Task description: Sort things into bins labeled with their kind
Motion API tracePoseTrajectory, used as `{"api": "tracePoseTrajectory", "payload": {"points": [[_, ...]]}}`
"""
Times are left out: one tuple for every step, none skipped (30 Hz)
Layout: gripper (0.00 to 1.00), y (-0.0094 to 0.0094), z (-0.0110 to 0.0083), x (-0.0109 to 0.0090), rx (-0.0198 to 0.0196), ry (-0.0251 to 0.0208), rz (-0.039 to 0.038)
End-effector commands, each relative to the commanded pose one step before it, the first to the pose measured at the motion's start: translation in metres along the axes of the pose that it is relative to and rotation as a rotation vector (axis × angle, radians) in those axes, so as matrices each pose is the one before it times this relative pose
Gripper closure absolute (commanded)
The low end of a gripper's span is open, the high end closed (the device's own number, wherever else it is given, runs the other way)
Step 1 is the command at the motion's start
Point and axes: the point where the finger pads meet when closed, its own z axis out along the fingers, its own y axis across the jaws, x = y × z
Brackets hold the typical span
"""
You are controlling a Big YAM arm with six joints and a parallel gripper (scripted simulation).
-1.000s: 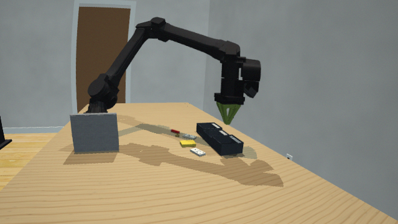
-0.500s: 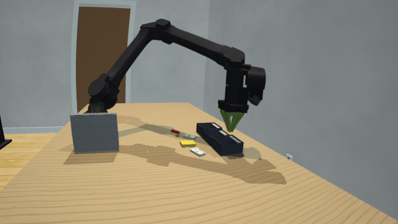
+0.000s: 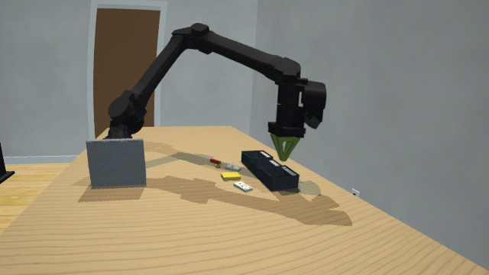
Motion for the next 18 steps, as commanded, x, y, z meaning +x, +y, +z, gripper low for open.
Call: {"api": "tracePoseTrajectory", "payload": {"points": [[0.92,0.01356,-0.00405,-0.00545,0.00841,-0.01136,-0.01826],[0.92,0.00004,0.00003,-0.00003,0.00029,-0.00059,-0.00057],[0.92,0.00001,0.00003,-0.00003,0.00042,-0.00060,-0.00063],[0.92,-0.00001,0.00004,-0.00006,0.00044,-0.00070,-0.00072],[0.92,-0.00050,0.00074,0.00027,-0.00031,0.00043,0.00045],[0.92,-0.00046,0.00064,0.00021,-0.00004,0.00021,0.00017],[0.92,-0.00032,0.00043,0.00008,0.00020,-0.00026,-0.00029],[0.92,0.00012,-0.00008,-0.00006,0.00042,-0.00078,-0.00077],[0.92,0.00052,-0.00055,-0.00017,0.00067,-0.00114,-0.00115],[0.92,0.00058,-0.00063,-0.00022,0.00077,-0.00128,-0.00130],[0.92,0.00000,0.00000,0.00000,0.00000,0.00000,0.00000],[0.92,0.00000,0.00000,0.00000,0.00000,0.00000,0.00000],[0.92,-0.00162,0.00248,0.00138,-0.00260,0.00450,0.00449],[0.92,0.00031,-0.00029,-0.00010,0.00032,-0.00063,-0.00062],[0.92,0.00040,-0.00042,-0.00018,0.00045,-0.00086,-0.00084],[0.92,0.00039,-0.00041,-0.00018,0.00043,-0.00082,-0.00081],[0.92,0.00035,-0.00039,-0.00016,0.00050,-0.00073,-0.00077],[0.92,0.00036,-0.00038,-0.00017,0.00045,-0.00075,-0.00076]]}}
